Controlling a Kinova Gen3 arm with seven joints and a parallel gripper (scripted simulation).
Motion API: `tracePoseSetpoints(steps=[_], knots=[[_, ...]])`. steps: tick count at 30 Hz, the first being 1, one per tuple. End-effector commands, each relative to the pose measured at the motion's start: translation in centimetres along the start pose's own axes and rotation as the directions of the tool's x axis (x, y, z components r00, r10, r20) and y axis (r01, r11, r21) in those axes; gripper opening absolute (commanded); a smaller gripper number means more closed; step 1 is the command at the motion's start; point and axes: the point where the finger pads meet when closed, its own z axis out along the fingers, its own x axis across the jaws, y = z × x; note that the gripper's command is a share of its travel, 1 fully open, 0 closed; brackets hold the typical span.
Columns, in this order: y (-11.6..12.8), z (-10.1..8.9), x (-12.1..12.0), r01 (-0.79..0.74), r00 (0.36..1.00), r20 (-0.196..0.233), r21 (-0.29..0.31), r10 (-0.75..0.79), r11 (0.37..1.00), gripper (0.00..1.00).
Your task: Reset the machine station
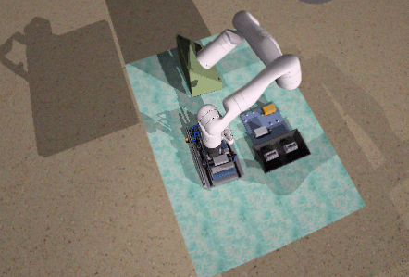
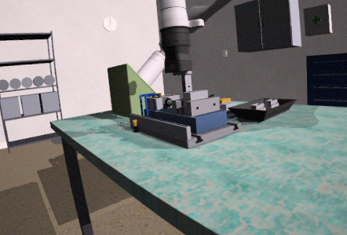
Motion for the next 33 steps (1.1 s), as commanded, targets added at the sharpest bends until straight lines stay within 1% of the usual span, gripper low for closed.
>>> tracePoseSetpoints(steps=[1,33], knots=[[0.04,0.11,0.11,0.011,1.0,-0.002,-0.001,-0.011,1.0,0.0],[0.03,0.1,0.86,0.013,1.0,-0.002,-0.001,-0.013,1.0,0.0]])
